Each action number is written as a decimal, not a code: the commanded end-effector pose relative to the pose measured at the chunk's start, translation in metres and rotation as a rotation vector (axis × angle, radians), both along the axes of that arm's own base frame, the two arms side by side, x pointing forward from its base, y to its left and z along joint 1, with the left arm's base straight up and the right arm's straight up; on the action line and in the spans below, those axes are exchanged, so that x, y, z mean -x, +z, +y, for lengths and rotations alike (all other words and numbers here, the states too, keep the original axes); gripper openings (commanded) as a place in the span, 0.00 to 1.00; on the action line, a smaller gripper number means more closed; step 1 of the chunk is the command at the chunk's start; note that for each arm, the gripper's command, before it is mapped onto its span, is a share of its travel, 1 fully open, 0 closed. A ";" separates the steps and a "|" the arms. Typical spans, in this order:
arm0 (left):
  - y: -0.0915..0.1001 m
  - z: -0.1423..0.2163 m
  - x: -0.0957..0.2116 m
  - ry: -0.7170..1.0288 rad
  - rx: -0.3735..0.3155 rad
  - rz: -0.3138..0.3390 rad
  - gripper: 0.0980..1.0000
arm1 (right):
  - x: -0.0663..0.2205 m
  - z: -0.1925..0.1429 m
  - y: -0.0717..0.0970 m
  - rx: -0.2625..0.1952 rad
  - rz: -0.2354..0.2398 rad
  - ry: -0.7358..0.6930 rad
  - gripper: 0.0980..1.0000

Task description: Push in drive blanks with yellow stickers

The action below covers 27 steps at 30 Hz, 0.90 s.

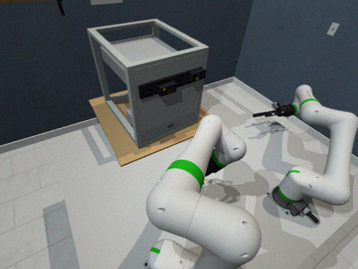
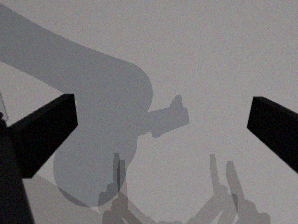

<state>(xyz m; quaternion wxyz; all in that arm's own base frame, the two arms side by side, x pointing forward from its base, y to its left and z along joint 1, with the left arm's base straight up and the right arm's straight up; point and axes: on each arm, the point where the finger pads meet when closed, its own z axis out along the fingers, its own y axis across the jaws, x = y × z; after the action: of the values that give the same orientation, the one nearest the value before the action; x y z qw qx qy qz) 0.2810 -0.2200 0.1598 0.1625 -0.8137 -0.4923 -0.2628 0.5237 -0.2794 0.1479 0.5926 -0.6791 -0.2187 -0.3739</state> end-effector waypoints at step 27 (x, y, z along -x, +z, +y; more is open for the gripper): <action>0.001 0.000 0.000 0.000 0.001 -0.001 1.00 | 0.011 -0.012 0.001 0.041 0.107 -0.034 1.00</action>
<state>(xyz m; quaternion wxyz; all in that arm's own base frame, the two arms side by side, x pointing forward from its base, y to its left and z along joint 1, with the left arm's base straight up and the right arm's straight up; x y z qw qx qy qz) 0.2810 -0.2200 0.1598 0.1625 -0.8137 -0.4923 -0.2628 0.5182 -0.2851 0.1480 0.5887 -0.6963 -0.2009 -0.3581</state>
